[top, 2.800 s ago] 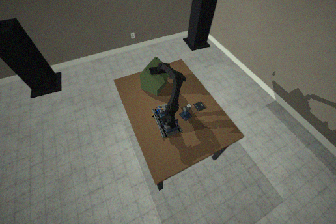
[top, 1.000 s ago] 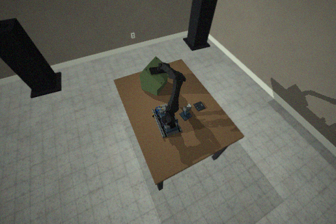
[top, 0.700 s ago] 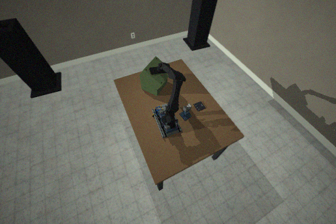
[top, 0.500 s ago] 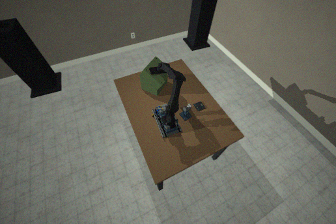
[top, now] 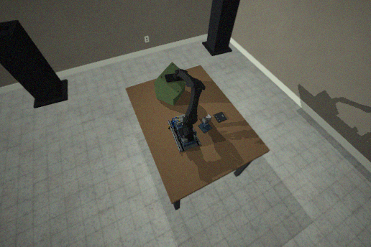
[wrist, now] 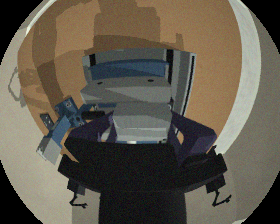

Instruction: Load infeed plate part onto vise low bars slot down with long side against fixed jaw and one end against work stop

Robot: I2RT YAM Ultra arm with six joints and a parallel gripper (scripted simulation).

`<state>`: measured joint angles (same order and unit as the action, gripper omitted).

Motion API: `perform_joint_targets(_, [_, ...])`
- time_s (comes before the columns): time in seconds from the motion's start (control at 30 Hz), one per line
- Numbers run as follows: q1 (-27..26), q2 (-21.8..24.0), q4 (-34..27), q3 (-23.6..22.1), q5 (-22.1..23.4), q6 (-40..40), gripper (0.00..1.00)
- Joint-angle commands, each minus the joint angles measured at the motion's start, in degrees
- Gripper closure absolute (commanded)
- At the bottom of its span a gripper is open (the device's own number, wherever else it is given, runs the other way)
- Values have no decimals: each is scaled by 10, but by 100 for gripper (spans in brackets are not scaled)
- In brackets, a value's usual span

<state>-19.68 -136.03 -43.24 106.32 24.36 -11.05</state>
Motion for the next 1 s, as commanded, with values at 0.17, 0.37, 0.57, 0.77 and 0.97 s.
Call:
perform_joint_targets(0.17, [-10, -3, -12, 26, -1, 3, 100])
perform_joint_targets(0.37, [-10, 3, -15, 30, -1, 3, 100])
perform_joint_targets(0.57, [-10, 3, -17, 32, -1, 3, 100])
perform_joint_targets(0.77, [-10, 2, -19, 35, -1, 2, 100])
perform_joint_targets(0.97, [-10, 2, -21, 38, -1, 2, 100])
